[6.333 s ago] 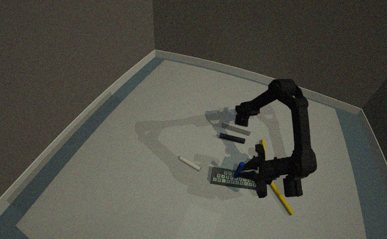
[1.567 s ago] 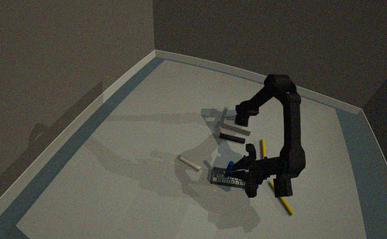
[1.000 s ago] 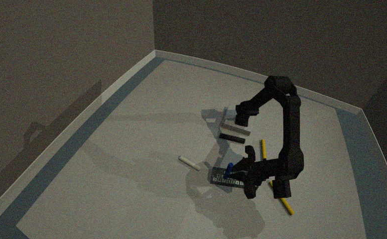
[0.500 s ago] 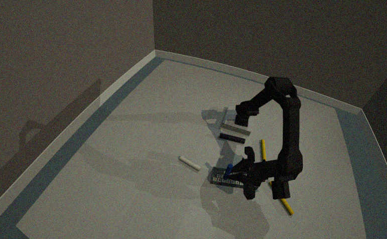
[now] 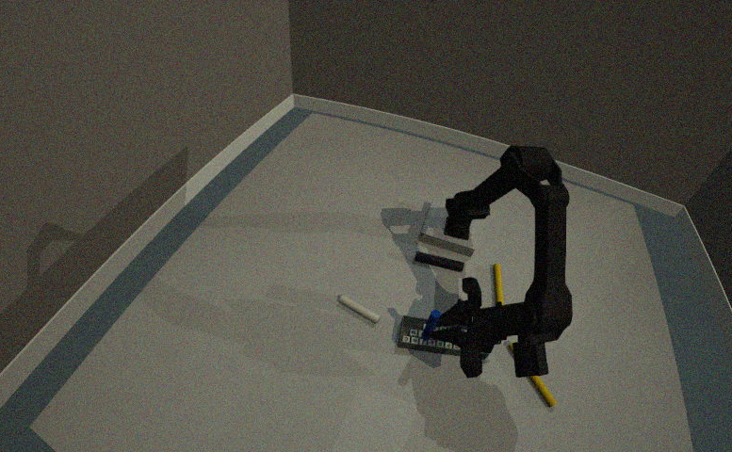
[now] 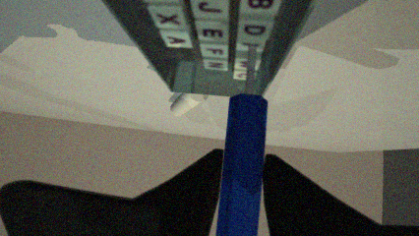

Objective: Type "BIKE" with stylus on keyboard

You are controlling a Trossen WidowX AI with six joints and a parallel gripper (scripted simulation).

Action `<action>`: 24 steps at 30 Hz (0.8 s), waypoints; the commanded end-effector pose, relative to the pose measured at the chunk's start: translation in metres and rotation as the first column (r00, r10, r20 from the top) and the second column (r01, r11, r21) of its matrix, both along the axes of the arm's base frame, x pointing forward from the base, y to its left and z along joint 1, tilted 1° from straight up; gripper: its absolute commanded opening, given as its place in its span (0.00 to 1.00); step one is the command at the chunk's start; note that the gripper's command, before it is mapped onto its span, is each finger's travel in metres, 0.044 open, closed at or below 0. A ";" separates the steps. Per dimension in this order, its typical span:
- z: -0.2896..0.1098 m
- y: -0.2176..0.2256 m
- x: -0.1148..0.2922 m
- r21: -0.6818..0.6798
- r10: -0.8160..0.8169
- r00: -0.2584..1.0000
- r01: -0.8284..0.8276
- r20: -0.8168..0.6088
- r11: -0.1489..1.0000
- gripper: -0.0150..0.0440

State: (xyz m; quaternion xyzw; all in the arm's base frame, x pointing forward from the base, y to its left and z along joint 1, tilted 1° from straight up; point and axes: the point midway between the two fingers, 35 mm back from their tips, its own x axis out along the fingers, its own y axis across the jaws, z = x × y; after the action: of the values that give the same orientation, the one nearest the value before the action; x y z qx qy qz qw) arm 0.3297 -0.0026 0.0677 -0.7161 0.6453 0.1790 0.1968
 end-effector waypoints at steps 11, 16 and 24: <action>0.039 -0.001 -0.001 -0.004 0.004 1.000 -0.004 -0.002 1.000 0.39; 0.037 0.016 -0.004 -0.001 0.088 0.996 -0.088 -0.003 0.996 0.35; 0.044 0.056 -0.011 -0.006 0.287 0.958 -0.287 -0.002 0.958 0.26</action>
State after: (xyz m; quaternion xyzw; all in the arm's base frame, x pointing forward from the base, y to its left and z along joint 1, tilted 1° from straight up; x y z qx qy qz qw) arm 0.3230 0.0386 0.1078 -0.7777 0.5686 0.2000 0.1787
